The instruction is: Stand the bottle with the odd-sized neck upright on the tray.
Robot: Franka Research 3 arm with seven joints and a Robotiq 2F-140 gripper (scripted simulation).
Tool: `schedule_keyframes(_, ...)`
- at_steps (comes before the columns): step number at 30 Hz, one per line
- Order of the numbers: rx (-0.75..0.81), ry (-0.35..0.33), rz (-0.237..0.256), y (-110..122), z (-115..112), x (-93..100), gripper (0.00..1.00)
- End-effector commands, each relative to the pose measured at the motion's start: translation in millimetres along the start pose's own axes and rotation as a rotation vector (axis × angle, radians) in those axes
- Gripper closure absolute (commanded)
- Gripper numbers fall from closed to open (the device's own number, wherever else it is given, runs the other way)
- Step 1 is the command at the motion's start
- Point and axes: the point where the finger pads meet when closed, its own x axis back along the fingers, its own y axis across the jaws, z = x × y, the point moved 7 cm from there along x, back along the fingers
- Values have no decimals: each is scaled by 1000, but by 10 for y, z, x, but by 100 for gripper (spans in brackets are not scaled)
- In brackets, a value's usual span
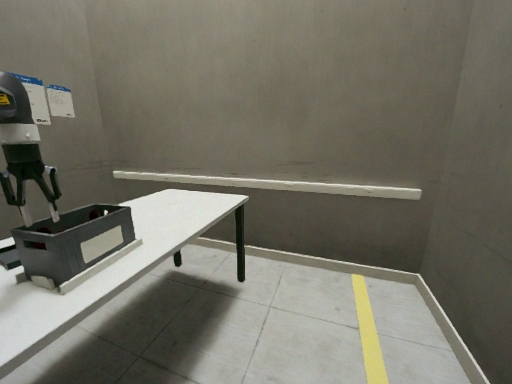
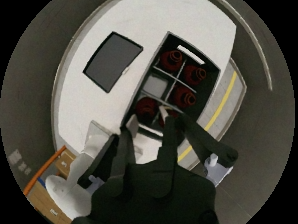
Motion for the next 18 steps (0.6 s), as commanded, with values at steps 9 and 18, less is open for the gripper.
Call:
schedule_keyframes(9,6,-6,14,-30,-22,317,56)
schedule_keyframes(18,6,-6,14,-28,-21,479,56)
